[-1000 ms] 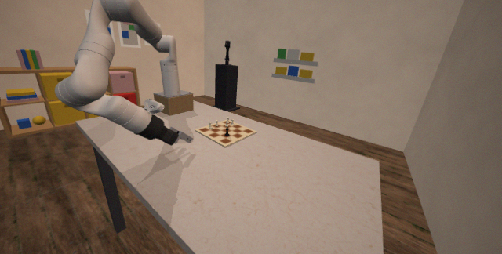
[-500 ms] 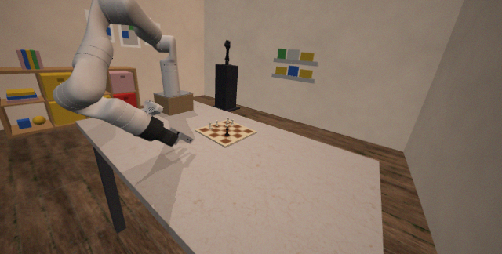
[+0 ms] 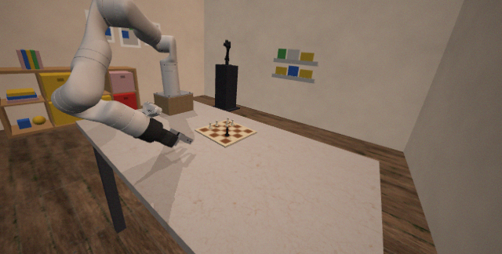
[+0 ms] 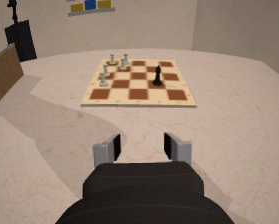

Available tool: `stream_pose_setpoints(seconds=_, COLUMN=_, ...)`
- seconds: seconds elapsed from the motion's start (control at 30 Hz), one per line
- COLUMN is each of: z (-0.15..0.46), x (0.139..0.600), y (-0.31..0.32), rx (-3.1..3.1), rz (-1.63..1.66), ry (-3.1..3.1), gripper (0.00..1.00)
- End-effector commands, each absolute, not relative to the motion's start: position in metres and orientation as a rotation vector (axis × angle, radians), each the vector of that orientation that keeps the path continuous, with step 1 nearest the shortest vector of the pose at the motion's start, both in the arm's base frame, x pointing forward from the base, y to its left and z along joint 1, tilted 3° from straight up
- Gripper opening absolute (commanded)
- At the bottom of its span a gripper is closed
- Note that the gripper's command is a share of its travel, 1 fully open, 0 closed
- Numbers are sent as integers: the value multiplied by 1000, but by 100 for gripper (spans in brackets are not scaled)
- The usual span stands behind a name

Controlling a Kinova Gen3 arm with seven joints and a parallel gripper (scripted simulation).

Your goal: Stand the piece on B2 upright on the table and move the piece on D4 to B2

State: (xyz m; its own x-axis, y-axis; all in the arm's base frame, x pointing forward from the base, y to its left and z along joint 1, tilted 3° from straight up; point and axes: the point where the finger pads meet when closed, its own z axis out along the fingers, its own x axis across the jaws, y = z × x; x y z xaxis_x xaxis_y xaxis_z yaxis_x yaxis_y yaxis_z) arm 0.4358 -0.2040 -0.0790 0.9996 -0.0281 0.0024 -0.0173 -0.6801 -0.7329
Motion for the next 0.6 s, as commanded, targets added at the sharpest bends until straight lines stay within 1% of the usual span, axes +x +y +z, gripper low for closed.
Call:
stream_pose_setpoints(seconds=0.0, z=-79, x=436, y=-205, rx=-2318, rz=-18, ry=33, gripper=100)
stream_pose_setpoints(seconds=0.57, z=-81, x=437, y=-205, rx=-2302, rz=-20, ry=49, gripper=100)
